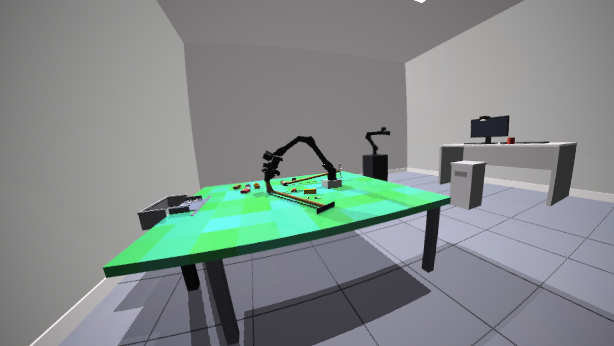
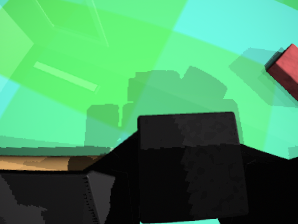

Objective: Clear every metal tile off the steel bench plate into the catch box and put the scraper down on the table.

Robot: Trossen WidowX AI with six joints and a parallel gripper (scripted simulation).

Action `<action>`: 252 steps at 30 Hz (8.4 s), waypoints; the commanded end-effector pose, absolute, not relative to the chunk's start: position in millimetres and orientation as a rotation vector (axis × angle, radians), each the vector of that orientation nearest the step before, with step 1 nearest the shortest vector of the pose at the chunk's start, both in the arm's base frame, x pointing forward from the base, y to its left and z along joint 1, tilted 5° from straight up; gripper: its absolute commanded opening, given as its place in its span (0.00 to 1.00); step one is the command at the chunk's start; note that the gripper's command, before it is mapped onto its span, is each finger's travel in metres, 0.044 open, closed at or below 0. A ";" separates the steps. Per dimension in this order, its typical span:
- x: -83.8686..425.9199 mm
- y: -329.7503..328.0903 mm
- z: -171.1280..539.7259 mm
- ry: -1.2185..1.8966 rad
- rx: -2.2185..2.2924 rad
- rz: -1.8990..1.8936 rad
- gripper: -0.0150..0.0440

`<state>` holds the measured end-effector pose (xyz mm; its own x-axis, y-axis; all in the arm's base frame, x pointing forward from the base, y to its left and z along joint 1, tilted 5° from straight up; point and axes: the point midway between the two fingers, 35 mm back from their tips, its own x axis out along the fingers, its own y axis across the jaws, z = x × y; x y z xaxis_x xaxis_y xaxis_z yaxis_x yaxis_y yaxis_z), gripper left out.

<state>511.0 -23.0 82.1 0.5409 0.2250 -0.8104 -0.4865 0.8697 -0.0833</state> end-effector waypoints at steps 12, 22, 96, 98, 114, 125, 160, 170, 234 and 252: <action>490.6 -20.9 90.3 0.893 -0.316 0.436 0.25; 476.6 -20.3 91.2 0.894 -0.316 0.436 0.25; 364.4 -11.2 77.9 0.901 -0.314 0.437 0.25; 361.2 -10.9 77.0 0.901 -0.314 0.437 0.25; 348.1 -10.6 71.4 0.911 -0.310 0.429 0.30; 348.1 -10.6 71.4 0.911 -0.310 0.429 0.79; 337.7 40.7 138.6 0.959 -0.458 0.568 0.42; 321.1 74.6 133.9 1.002 -0.605 0.708 0.25; 176.9 190.5 133.6 0.995 -1.616 1.528 0.25; 184.4 195.4 89.6 0.995 -1.613 1.530 0.25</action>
<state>184.1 196.5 100.2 0.0137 -0.0627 -0.9979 -0.8866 -0.4623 0.0168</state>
